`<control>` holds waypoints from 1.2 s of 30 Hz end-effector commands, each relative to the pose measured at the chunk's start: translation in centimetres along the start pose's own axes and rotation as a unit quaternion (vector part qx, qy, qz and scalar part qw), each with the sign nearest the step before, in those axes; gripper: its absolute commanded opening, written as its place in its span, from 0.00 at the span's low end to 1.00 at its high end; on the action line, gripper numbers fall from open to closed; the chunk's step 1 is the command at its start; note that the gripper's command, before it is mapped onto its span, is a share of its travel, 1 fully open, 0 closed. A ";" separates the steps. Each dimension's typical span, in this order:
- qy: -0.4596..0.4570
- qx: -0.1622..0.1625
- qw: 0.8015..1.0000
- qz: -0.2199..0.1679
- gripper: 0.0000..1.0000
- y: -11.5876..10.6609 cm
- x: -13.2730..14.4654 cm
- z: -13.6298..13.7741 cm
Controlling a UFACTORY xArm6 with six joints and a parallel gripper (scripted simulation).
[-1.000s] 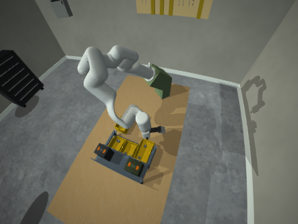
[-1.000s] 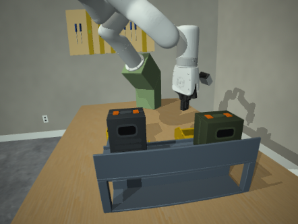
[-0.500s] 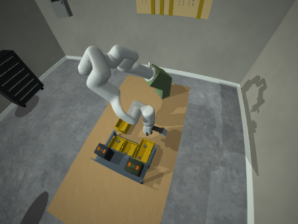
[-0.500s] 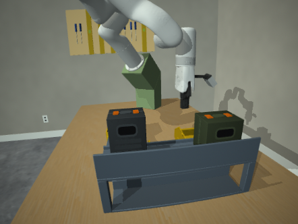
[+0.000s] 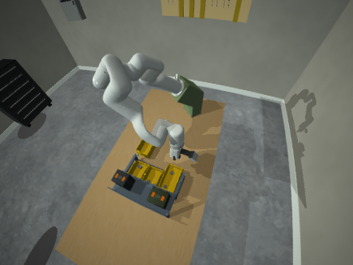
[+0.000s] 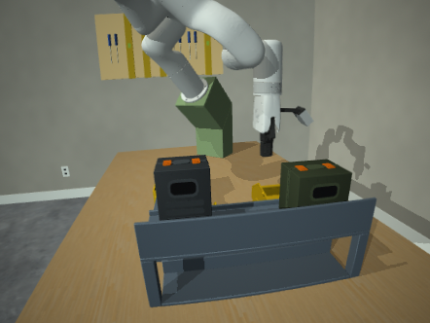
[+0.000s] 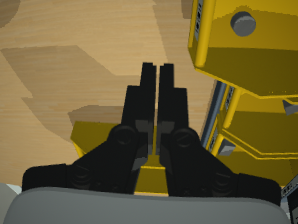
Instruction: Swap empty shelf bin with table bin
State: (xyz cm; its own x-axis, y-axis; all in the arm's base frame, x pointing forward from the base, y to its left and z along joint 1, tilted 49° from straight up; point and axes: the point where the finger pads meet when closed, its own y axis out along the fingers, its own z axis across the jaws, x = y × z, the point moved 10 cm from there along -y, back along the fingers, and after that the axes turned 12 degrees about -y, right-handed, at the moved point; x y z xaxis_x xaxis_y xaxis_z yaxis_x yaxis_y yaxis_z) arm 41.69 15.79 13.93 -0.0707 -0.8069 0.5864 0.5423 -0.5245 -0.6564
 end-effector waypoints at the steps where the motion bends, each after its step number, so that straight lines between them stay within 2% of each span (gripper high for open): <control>1: 0.000 0.001 1.000 0.001 0.00 -0.1 0.0 0.1; 25: 0.000 0.001 1.000 0.001 0.00 0.0 0.0 0.1; 36: 0.000 0.001 1.000 0.000 0.00 1.5 -0.1 0.1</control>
State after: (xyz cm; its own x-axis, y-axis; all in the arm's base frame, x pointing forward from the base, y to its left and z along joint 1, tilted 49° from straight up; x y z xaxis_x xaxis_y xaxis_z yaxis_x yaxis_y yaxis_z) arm 42.22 15.28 13.26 -0.0713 -0.8067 0.5866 0.5415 -0.5252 -0.6565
